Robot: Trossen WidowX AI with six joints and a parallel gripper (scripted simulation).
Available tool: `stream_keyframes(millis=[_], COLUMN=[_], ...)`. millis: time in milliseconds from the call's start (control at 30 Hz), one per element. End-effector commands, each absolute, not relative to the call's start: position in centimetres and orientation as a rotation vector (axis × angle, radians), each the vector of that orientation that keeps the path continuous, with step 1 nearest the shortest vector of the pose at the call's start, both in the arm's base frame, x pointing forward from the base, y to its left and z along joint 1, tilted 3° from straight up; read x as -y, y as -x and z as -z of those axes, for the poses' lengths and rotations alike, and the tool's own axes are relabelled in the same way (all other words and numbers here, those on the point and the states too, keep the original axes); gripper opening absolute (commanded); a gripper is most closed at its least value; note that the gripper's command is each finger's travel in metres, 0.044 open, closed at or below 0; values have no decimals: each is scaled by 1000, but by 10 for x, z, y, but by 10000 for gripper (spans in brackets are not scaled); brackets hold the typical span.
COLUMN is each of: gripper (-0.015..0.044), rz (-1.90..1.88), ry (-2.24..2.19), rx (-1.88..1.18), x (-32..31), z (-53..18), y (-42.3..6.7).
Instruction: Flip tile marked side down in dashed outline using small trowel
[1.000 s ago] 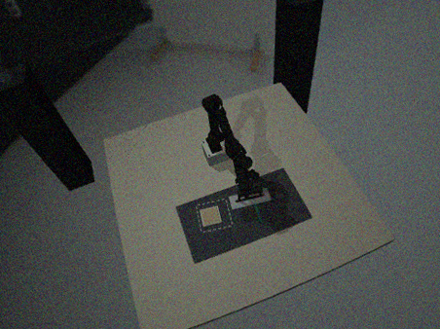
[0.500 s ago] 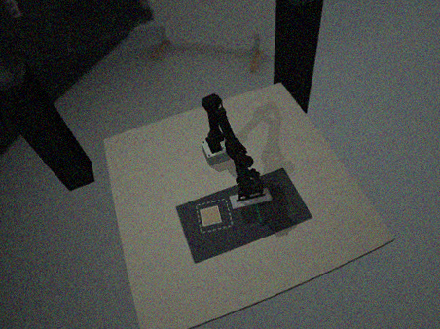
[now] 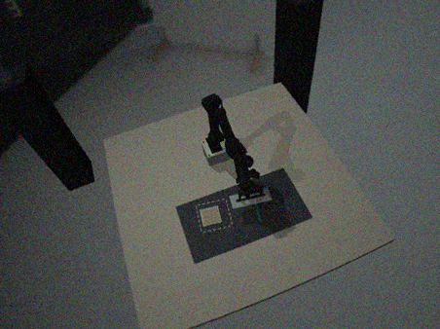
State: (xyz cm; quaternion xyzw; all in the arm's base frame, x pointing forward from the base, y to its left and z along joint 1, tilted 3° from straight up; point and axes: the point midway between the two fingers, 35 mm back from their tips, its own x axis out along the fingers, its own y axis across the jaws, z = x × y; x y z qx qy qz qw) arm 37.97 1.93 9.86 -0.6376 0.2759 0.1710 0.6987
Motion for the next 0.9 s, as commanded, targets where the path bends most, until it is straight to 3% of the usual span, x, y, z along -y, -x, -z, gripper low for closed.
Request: stream_keyframes(millis=[0, 400, 867], gripper=[0, 0, 0], rz=[-367, -368, -383], ry=[1415, 1416, 1406], rx=[-609, -614, -701], x=[-19, -16, 49], z=[-102, -101, -87], y=[-381, -382, -397])
